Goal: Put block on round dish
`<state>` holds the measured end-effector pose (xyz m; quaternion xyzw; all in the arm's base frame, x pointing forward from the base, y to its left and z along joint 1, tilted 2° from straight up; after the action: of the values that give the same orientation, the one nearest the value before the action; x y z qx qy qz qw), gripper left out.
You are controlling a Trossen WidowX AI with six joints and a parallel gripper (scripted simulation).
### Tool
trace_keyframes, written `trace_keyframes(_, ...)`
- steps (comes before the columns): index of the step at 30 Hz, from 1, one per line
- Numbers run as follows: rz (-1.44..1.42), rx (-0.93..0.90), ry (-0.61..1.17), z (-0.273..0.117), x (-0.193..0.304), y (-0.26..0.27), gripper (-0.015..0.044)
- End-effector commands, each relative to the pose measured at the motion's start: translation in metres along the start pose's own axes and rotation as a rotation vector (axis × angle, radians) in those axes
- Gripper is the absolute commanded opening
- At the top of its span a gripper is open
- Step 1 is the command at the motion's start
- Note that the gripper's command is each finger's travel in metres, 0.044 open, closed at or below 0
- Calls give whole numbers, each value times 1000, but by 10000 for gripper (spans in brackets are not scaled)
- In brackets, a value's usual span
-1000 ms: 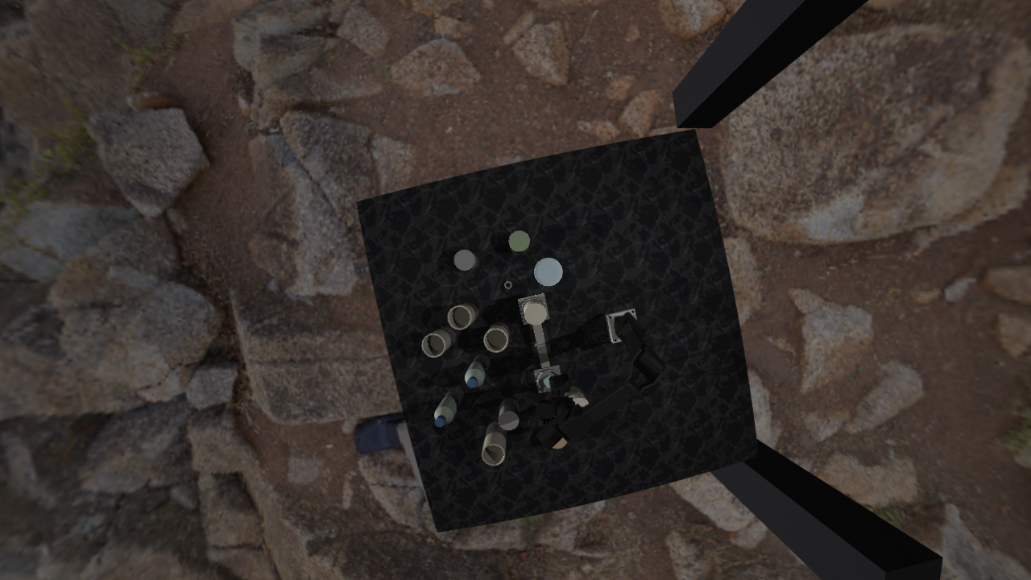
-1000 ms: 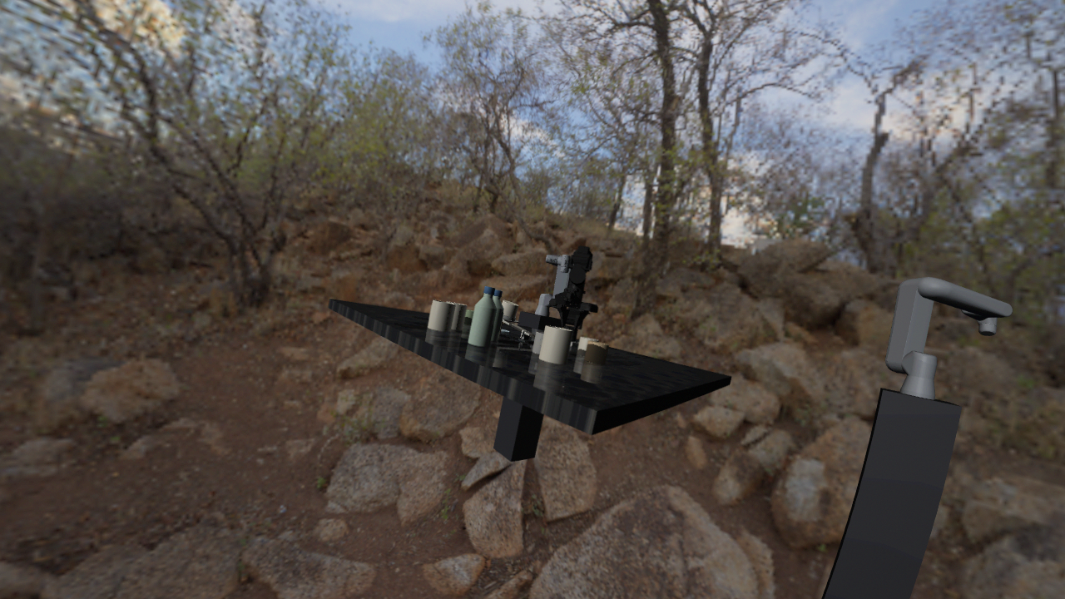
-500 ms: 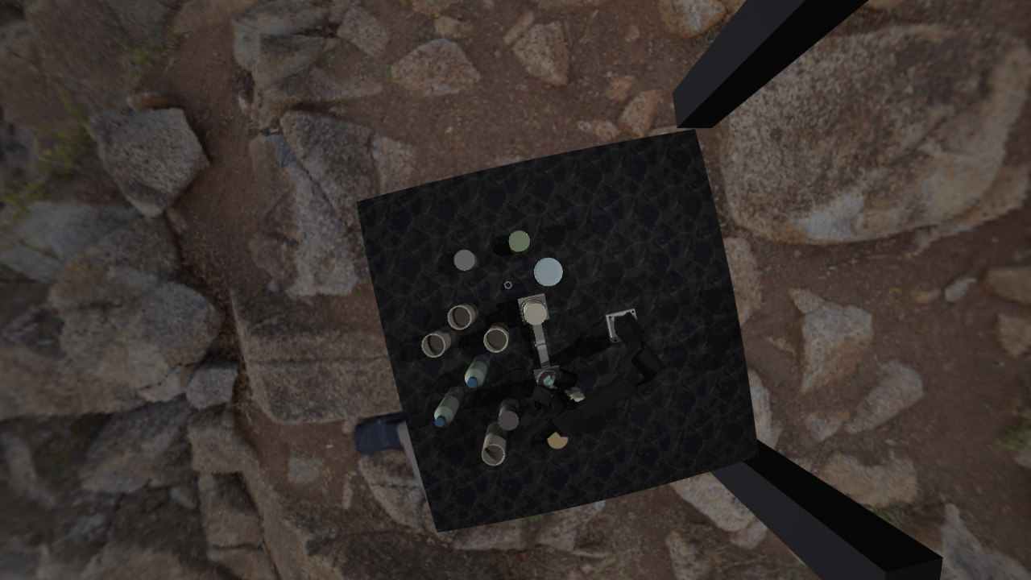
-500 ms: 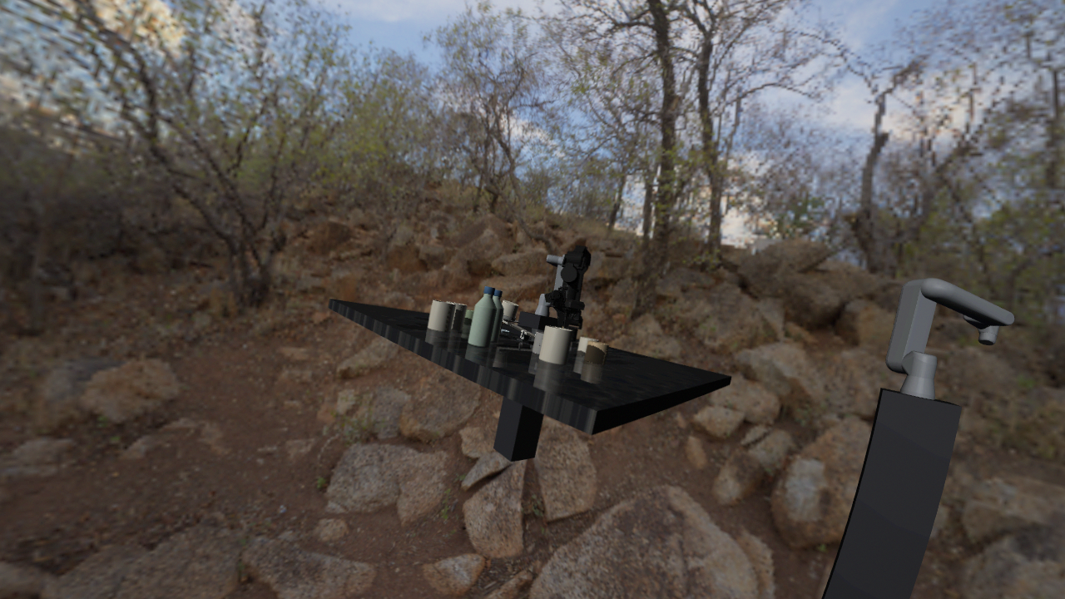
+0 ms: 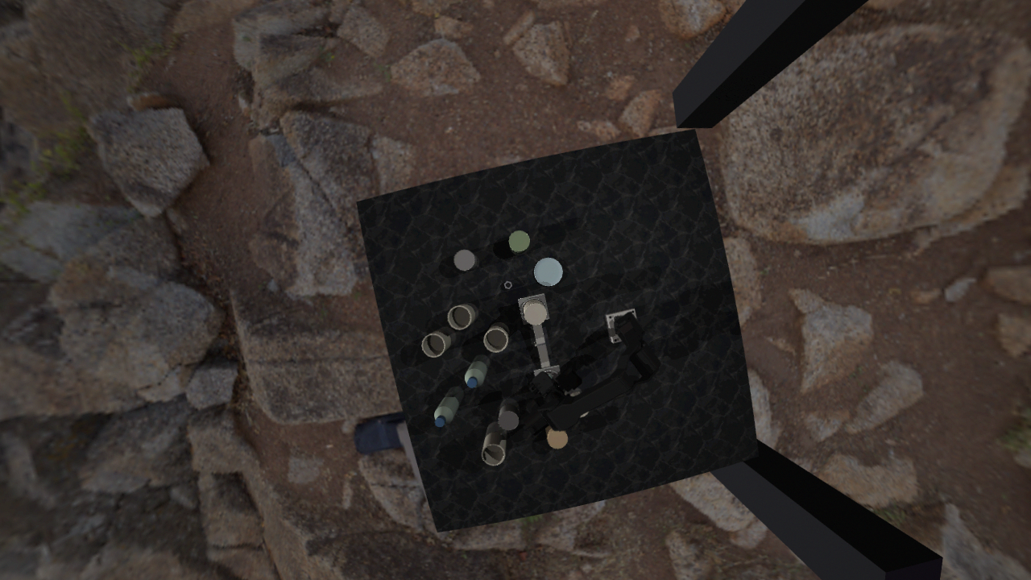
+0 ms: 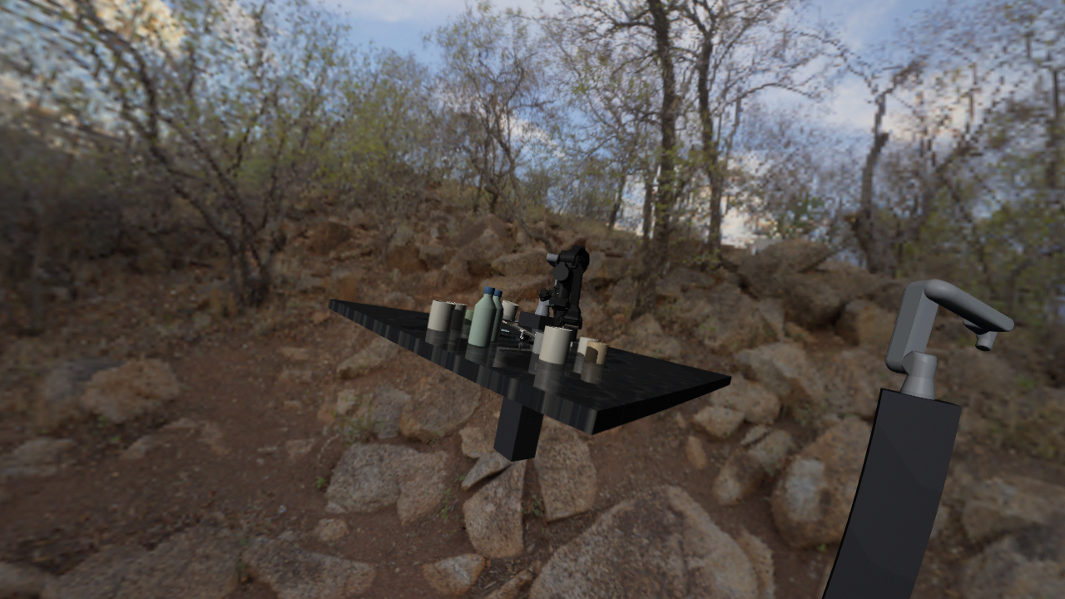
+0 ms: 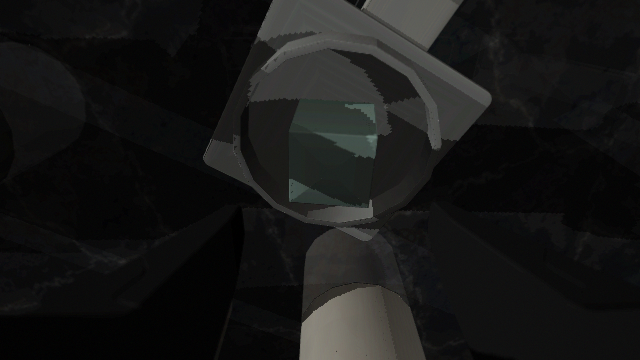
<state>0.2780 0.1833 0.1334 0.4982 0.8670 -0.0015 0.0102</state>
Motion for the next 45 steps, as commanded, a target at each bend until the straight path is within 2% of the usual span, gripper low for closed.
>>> trace_keyframes(1, 63, 3, -5, 0, -3, 0, 260)
trace_keyframes(37, 63, 3, -5, 52, -3, 0, 260)
trace_keyframes(42, 63, 3, -5, 52, -3, 0, 129)
trace_keyframes(45, 63, 3, -5, 52, -3, 0, 109)
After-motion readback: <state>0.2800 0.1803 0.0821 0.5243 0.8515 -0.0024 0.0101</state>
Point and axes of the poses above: the point midway between the two fingers, 35 mm back from their tips, its own z axis out along the fingers, its own y axis across the jaws, x = y × z, the point moved 3 cm from there along -z, back along the fingers, and after that the axes turned 9 degrees about z, right-handed, at the moved point
